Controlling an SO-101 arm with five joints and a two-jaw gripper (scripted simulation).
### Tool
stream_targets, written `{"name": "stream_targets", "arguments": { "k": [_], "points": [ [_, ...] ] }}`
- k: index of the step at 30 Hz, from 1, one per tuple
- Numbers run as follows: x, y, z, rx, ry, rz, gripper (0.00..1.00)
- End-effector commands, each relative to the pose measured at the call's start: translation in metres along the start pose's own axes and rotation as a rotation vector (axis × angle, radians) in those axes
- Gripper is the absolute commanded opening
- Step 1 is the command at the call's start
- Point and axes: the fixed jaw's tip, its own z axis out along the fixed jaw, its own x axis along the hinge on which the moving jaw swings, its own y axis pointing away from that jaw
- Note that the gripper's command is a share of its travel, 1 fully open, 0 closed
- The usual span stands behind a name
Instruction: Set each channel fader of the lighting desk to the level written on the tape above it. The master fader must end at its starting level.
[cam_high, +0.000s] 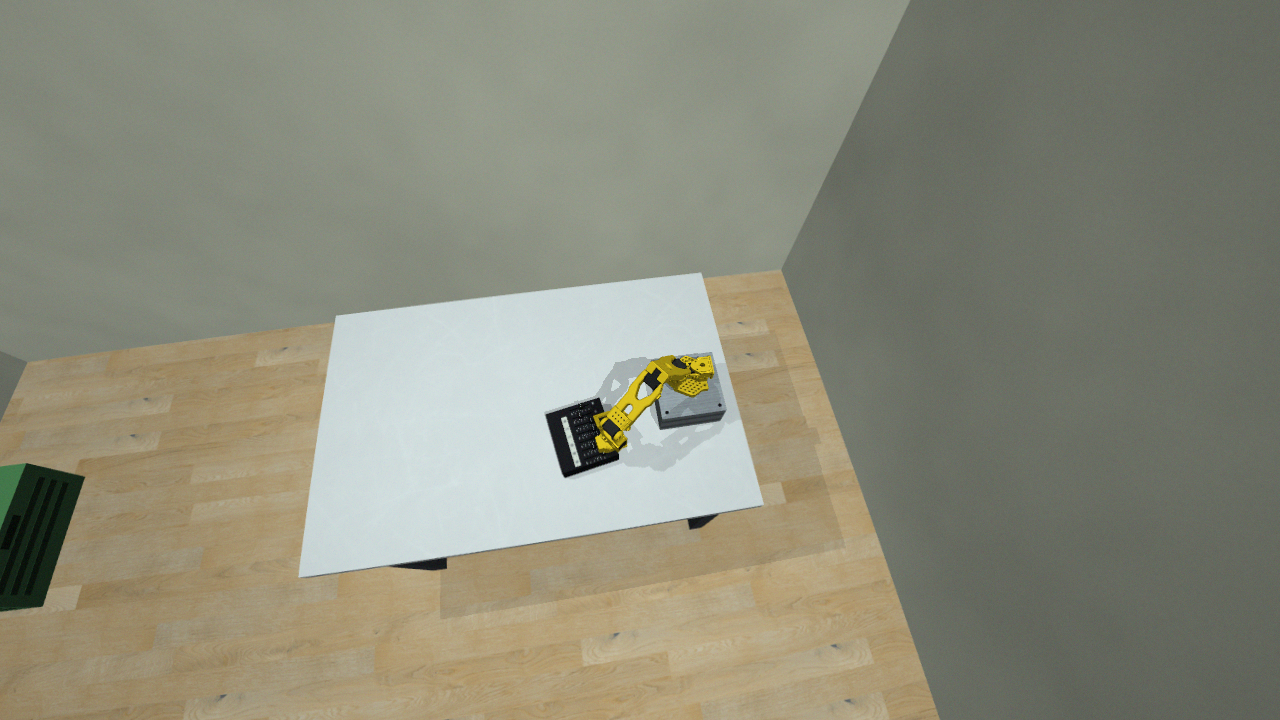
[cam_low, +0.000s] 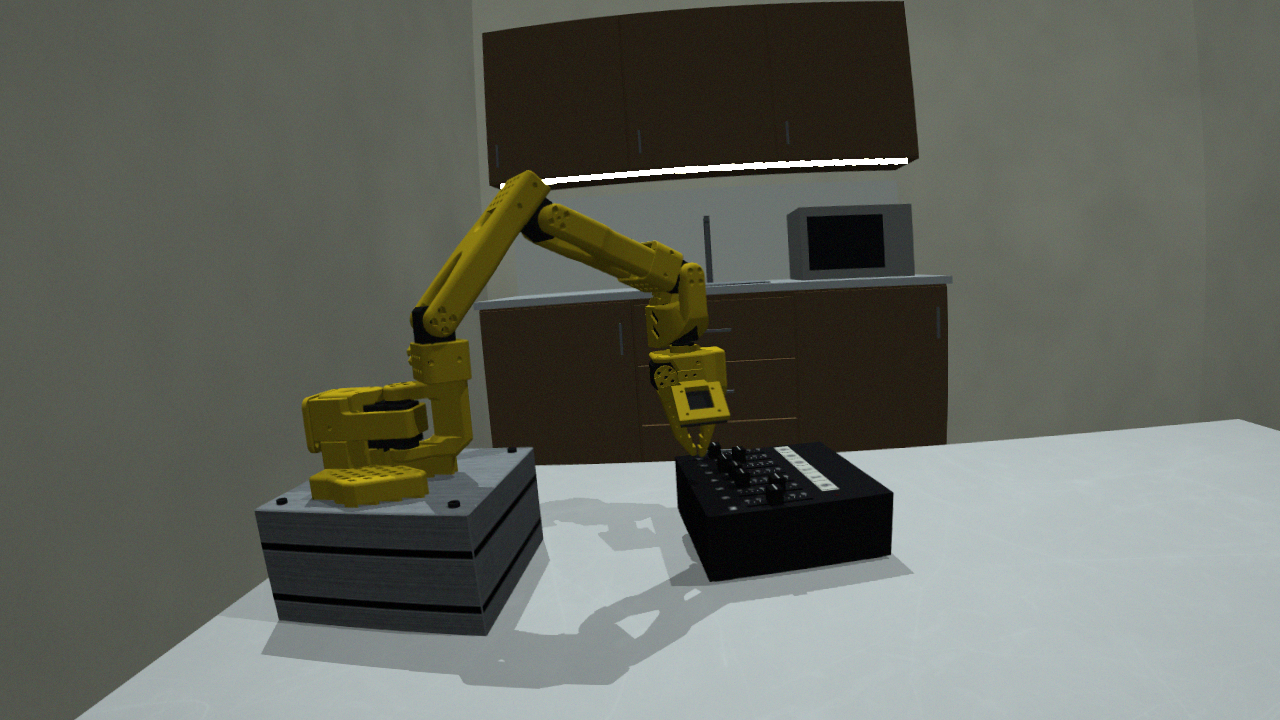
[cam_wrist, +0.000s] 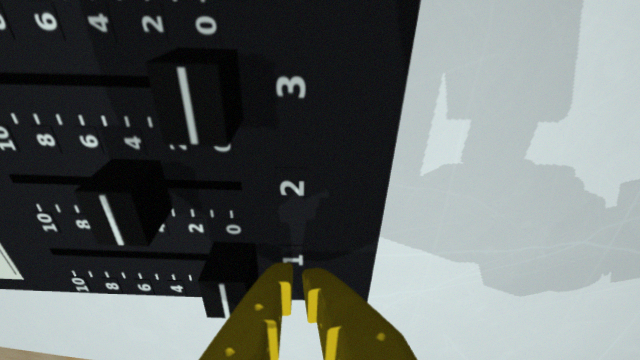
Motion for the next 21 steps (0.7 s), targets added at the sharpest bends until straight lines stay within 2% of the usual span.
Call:
{"name": "stream_targets", "arguments": {
  "k": [1, 21],
  "points": [
    [-0.0028, -0.0007, 0.003, 0.015, -0.007, 0.002, 0.0],
    [-0.0029, 0.0025, 0.0031, 0.015, -0.007, 0.002, 0.0]
  ]
}}
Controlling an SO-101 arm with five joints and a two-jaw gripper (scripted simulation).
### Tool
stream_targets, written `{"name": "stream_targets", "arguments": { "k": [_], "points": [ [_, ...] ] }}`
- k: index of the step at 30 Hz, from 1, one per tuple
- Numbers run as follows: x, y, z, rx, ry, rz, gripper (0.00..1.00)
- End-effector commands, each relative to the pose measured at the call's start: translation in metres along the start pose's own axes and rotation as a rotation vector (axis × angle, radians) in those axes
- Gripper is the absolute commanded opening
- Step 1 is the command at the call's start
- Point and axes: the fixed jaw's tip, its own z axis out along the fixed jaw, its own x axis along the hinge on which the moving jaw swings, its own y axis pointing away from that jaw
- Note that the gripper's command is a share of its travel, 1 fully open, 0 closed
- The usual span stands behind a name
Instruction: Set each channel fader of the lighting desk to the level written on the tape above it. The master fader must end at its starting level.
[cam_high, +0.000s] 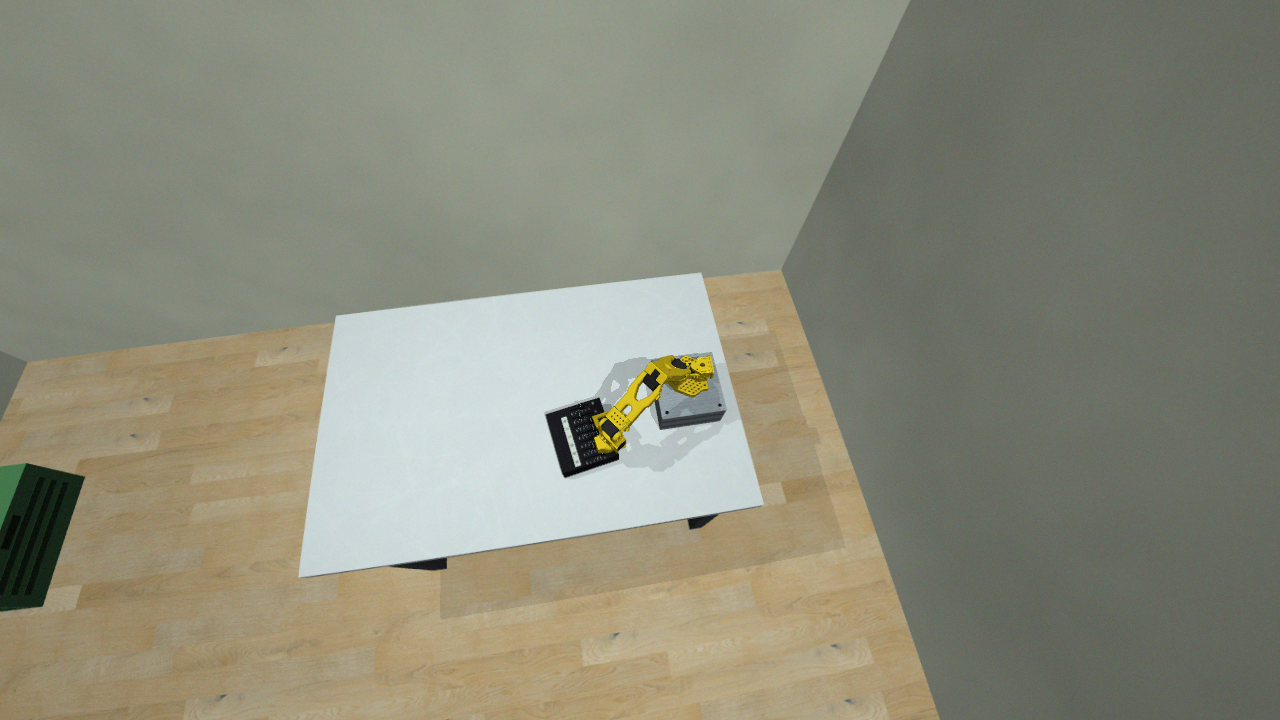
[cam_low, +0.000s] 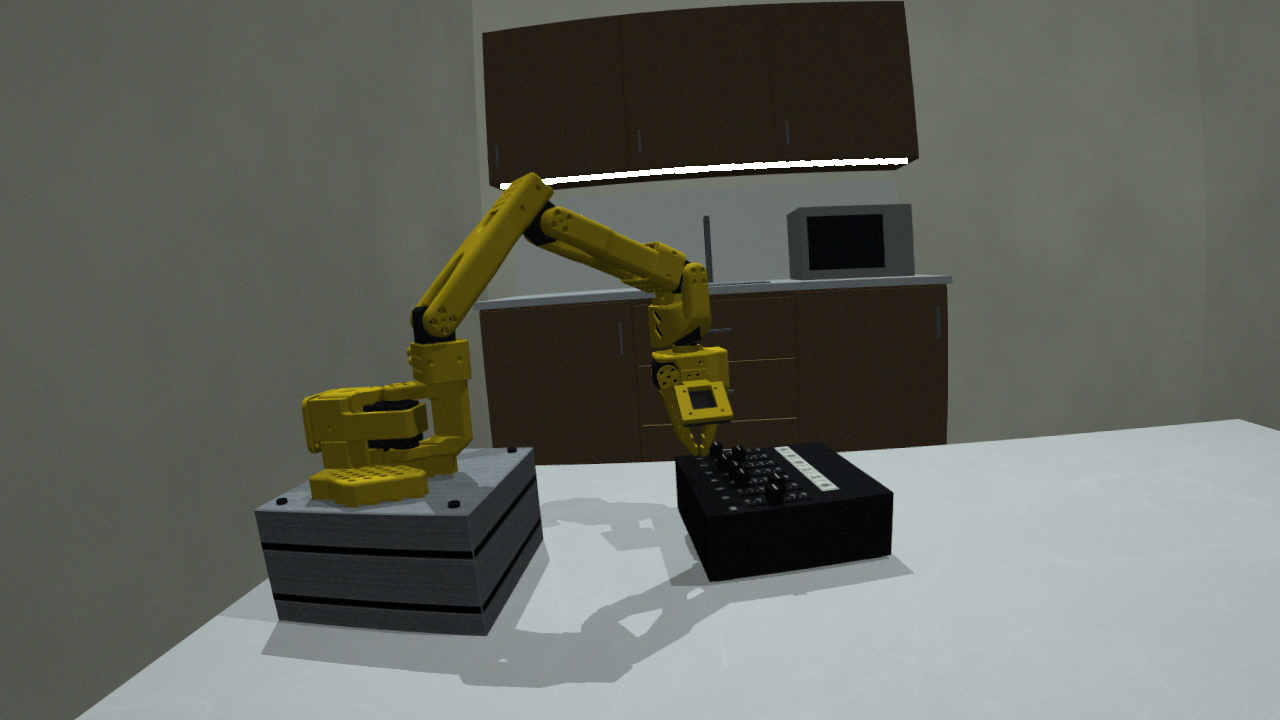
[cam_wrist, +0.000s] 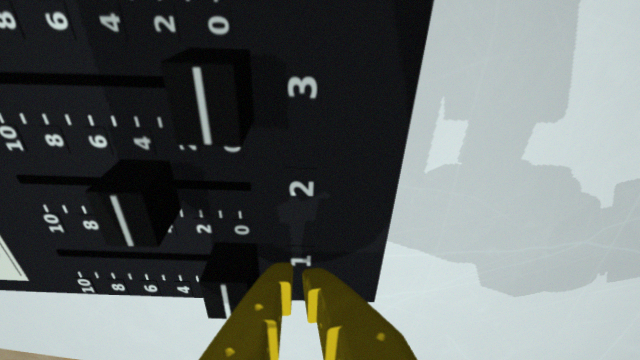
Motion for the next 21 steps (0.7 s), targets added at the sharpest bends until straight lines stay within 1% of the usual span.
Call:
{"name": "stream_targets", "arguments": {
  "k": [1, 21],
  "points": [
    [-0.003, 0.0006, 0.0029, 0.011, -0.005, 0.004, 0.0],
    [-0.0033, 0.0046, 0.0028, 0.011, -0.005, 0.004, 0.0]
  ]
}}
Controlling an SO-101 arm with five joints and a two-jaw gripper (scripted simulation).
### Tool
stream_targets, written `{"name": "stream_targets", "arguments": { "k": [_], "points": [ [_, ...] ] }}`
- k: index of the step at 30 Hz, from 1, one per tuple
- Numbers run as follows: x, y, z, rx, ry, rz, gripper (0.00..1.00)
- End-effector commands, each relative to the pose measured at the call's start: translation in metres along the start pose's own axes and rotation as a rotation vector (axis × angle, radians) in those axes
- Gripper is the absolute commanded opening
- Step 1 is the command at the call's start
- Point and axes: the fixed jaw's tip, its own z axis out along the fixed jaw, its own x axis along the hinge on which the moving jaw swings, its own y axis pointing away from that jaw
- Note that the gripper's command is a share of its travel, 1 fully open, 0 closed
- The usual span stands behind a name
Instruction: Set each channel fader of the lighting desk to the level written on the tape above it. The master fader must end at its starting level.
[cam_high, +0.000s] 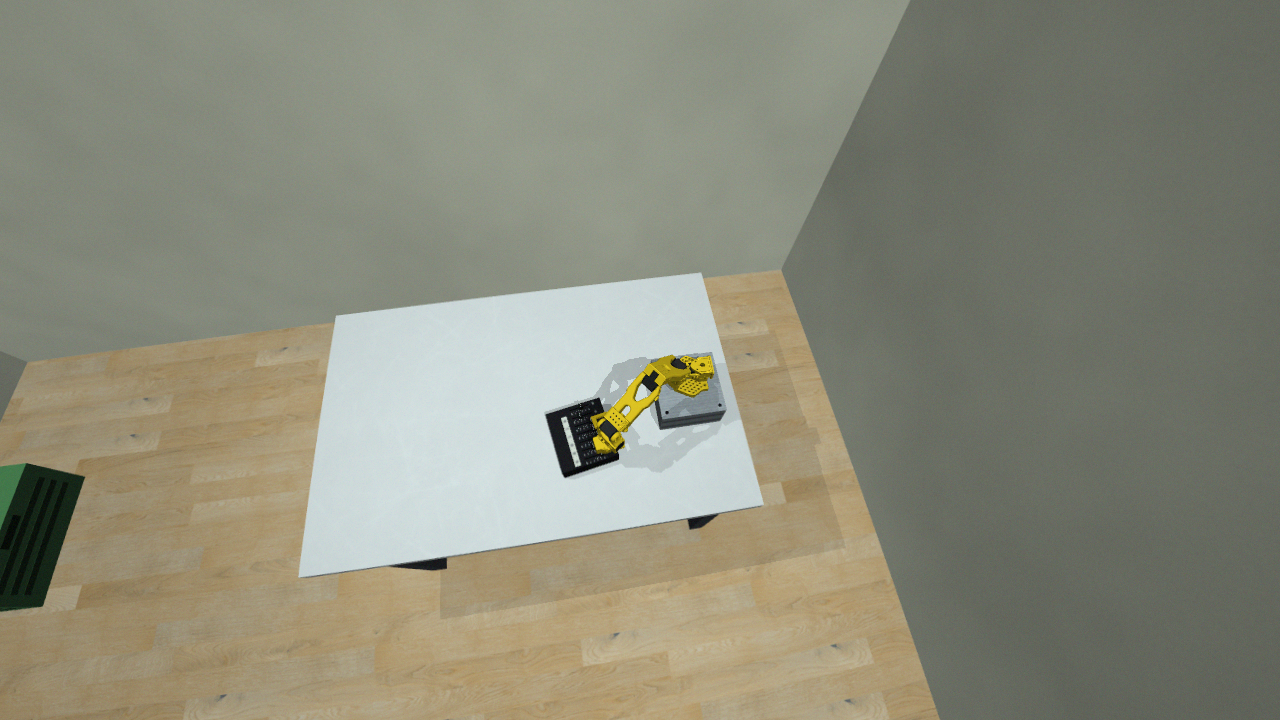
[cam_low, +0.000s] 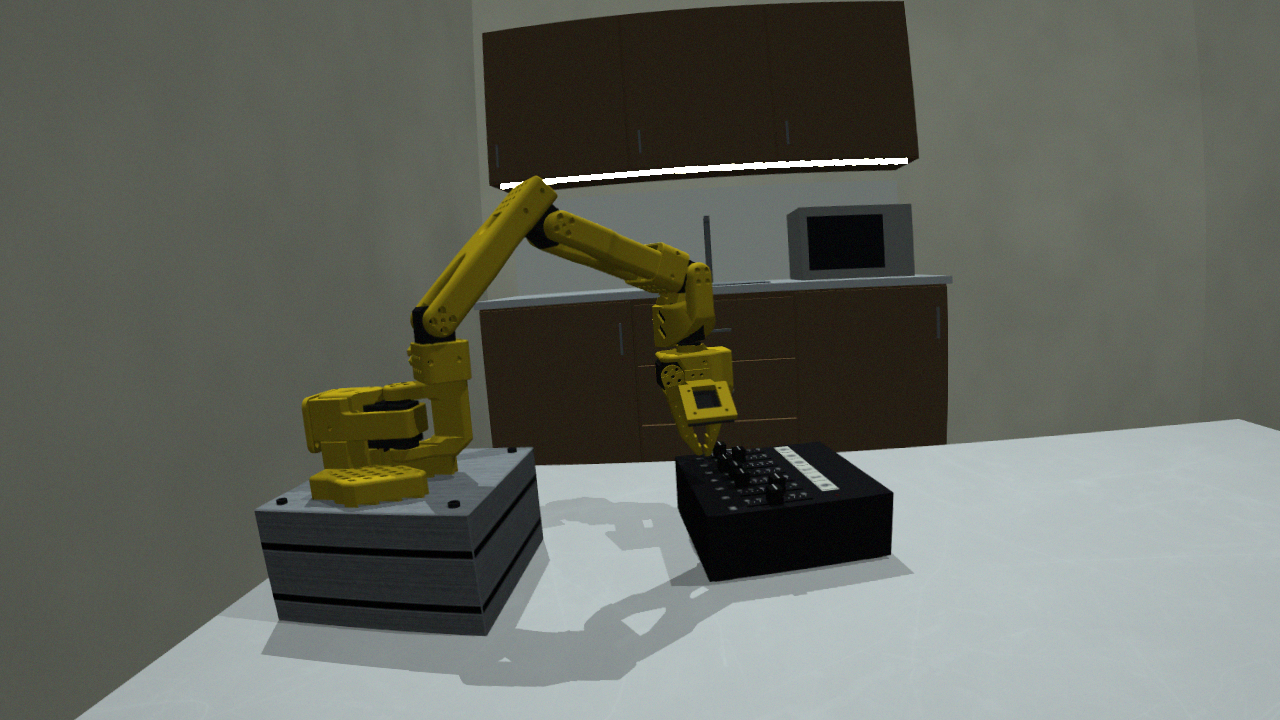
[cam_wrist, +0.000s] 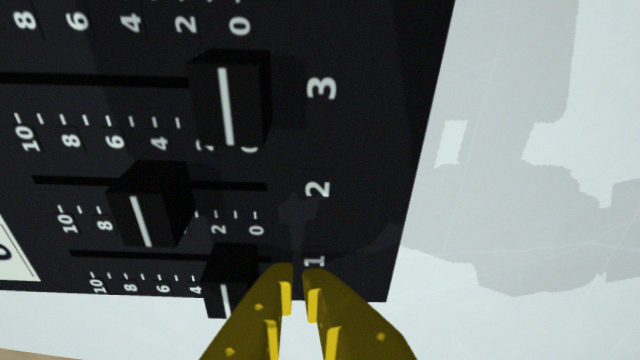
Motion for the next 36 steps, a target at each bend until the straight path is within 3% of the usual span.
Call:
{"name": "stream_targets", "arguments": {
  "k": [1, 36],
  "points": [
    [-0.0033, 0.0015, 0.0027, 0.01, -0.005, 0.006, 0.0],
    [-0.0037, 0.0079, 0.0026, 0.01, -0.005, 0.006, 0.0]
  ]
}}
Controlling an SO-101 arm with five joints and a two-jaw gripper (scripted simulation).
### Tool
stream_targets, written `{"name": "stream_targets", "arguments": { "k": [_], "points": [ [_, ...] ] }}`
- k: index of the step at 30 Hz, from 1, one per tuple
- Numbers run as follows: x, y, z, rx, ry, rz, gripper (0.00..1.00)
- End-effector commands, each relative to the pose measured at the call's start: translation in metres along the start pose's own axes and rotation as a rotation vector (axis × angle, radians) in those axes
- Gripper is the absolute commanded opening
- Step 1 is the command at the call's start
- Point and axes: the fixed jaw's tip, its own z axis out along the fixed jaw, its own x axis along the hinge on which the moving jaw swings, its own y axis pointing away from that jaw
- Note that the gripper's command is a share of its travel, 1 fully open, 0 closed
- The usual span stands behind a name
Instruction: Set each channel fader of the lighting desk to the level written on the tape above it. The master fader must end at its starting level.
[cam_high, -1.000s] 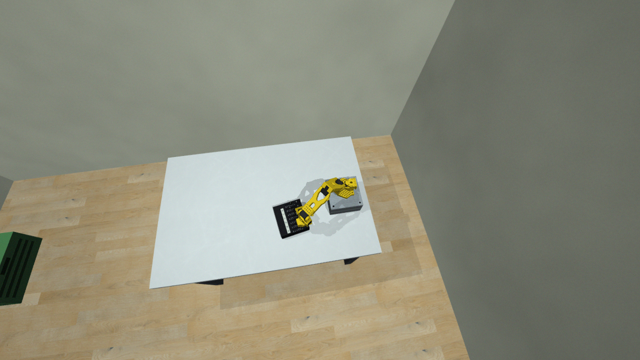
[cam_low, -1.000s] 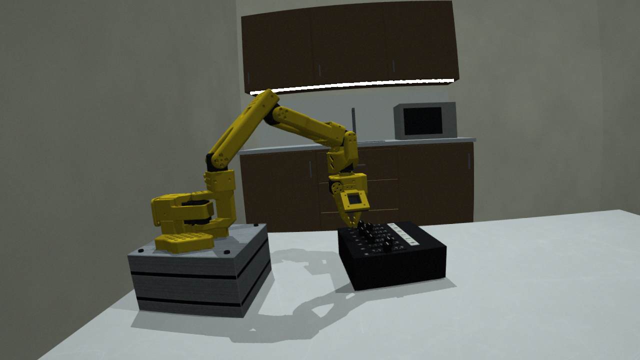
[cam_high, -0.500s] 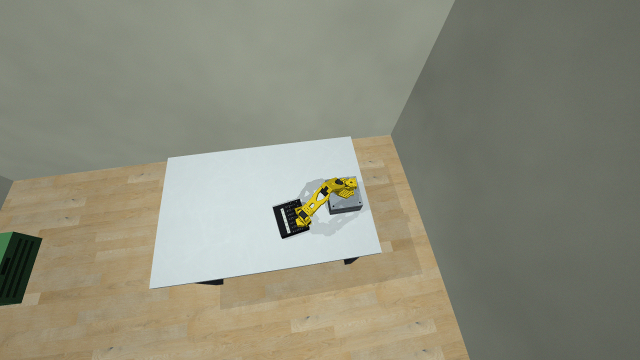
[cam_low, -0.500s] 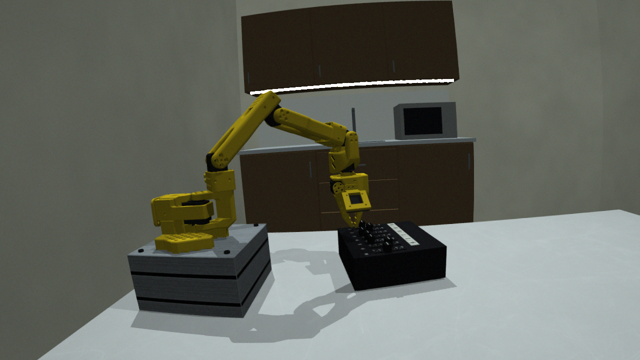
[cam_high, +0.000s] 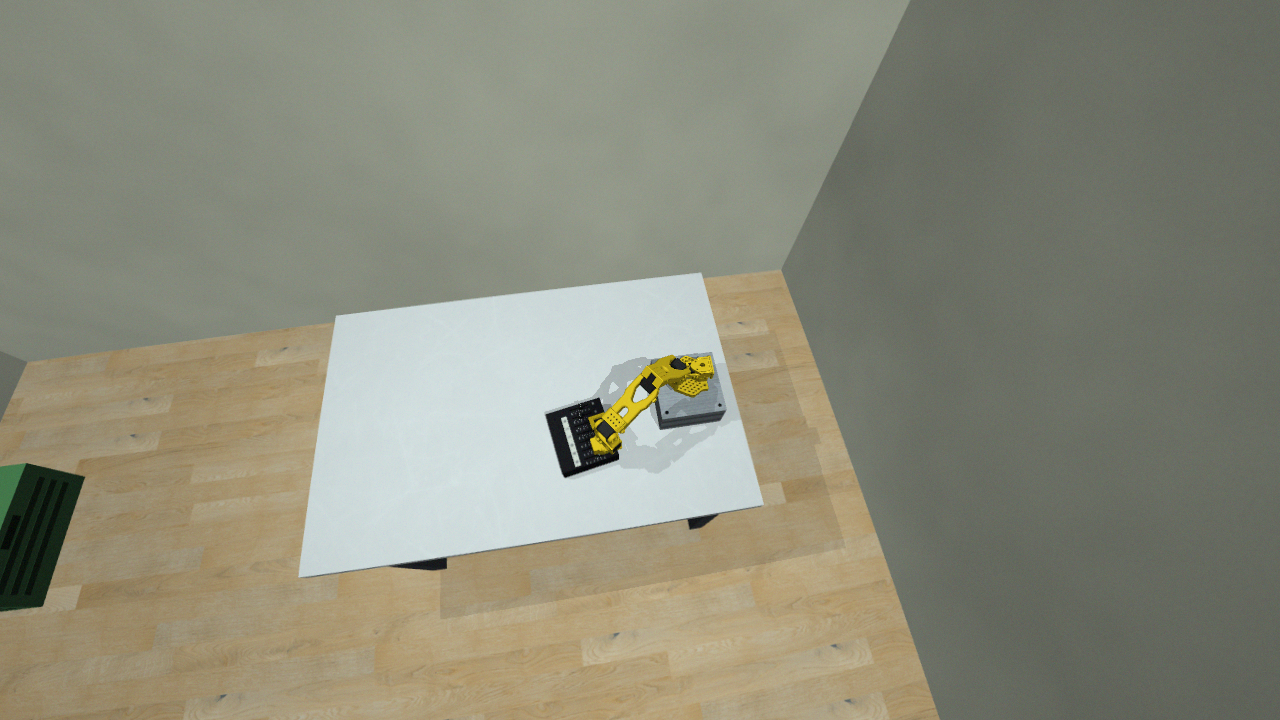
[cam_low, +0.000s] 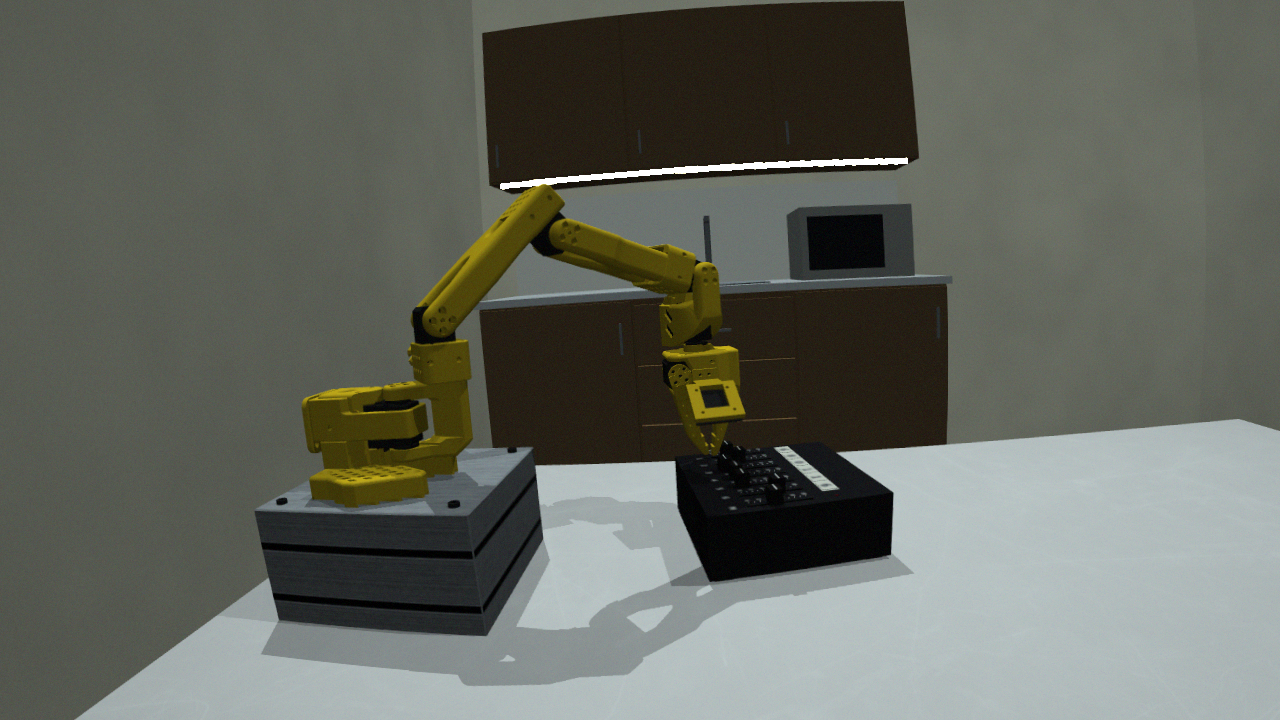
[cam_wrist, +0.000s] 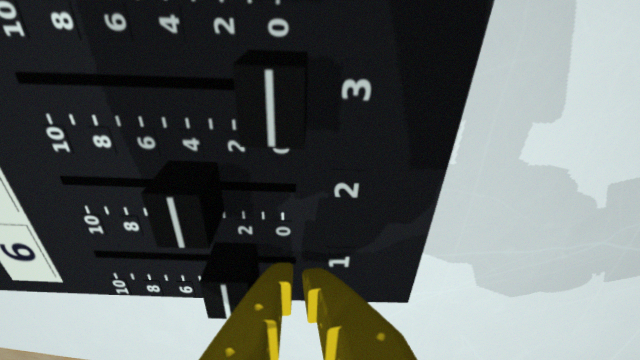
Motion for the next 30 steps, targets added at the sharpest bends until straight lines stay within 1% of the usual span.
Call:
{"name": "stream_targets", "arguments": {
  "k": [1, 30],
  "points": [
    [-0.0037, 0.0019, 0.0025, 0.009, -0.004, 0.007, 0.0],
    [-0.0039, 0.0062, 0.0024, 0.009, -0.004, 0.007, 0.0]
  ]
}}
